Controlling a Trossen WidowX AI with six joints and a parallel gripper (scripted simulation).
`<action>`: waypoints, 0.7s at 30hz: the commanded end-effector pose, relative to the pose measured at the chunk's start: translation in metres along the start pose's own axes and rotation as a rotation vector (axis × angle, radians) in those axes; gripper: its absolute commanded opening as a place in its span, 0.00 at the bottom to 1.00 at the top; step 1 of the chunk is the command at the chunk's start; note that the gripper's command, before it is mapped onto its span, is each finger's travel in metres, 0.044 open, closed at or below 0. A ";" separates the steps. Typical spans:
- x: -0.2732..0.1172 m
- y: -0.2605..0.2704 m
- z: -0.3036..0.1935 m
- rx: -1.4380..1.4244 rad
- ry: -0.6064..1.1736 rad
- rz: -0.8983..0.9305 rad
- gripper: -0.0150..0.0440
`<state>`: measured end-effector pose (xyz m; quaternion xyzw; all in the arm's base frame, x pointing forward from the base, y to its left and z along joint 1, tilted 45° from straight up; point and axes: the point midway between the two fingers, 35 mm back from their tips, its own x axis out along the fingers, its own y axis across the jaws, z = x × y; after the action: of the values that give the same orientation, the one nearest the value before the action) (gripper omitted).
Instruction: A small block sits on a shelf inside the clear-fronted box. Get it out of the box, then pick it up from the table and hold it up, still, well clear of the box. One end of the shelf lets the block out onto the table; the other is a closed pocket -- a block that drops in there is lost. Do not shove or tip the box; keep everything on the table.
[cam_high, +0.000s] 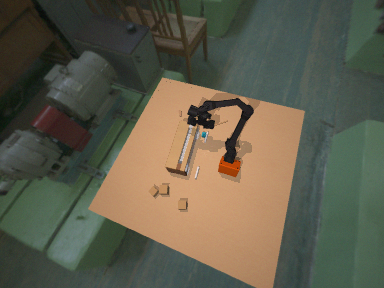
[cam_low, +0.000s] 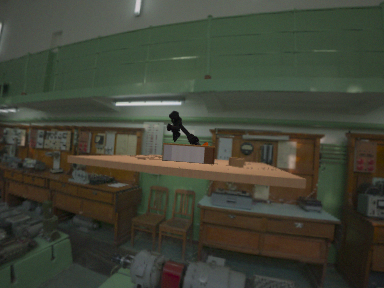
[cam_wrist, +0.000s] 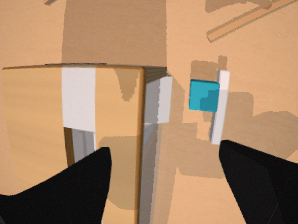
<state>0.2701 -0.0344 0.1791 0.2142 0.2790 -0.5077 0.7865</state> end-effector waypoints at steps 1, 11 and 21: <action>-0.004 -0.015 0.007 1.027 0.101 0.088 0.74; -0.008 -0.019 0.013 1.624 0.184 0.110 0.74; -0.008 -0.019 0.014 1.669 0.190 0.109 0.74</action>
<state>0.2600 -0.0426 0.1947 0.6890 -0.0521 -0.5194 0.5028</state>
